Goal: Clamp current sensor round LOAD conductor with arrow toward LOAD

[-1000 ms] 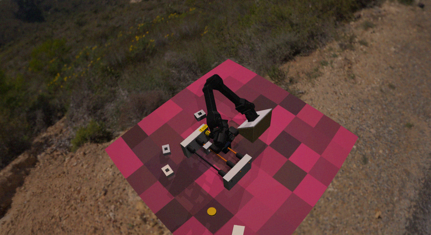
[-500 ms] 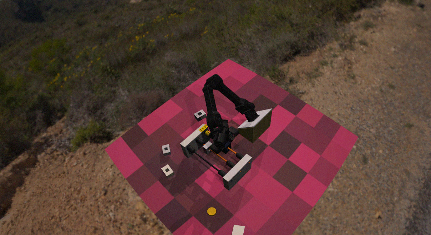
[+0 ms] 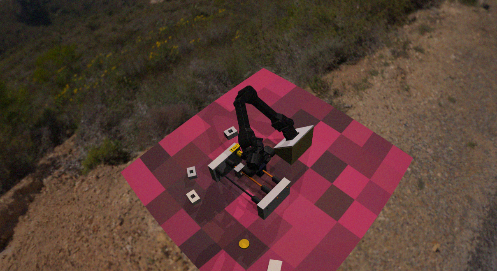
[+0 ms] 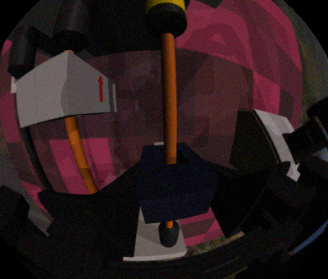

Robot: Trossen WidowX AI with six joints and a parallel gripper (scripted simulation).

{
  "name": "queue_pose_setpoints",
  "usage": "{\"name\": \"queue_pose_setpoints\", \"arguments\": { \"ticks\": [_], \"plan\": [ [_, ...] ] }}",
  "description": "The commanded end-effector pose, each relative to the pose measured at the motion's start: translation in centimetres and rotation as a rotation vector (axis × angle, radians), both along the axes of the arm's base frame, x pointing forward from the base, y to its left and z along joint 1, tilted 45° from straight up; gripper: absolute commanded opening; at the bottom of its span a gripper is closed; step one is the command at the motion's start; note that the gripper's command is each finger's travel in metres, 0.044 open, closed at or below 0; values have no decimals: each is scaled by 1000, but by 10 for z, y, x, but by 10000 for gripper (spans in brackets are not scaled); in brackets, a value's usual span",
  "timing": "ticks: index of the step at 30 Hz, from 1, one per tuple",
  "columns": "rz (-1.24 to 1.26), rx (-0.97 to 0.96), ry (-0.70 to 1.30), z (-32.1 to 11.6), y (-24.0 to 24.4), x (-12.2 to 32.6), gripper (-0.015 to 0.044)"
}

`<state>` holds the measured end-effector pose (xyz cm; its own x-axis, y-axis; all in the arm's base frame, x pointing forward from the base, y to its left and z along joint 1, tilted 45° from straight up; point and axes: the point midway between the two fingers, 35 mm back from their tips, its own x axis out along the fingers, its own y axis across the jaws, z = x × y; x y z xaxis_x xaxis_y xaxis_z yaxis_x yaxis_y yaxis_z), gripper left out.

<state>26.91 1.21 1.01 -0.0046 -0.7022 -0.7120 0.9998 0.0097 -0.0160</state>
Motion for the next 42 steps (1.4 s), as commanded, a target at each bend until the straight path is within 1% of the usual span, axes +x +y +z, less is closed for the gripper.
{"name": "queue_pose_setpoints", "arguments": {
  "ticks": [1, 14, 24, 42],
  "plan": [
    [0, 0, 0, 0, 0, 1, 0],
    [0, 0, -1, -4, -3, 1, 0],
    [-2, 2, -3, -1, 0, 1, 256],
    [-2, 2, -3, -1, 0, 1, 256]
  ]
}}
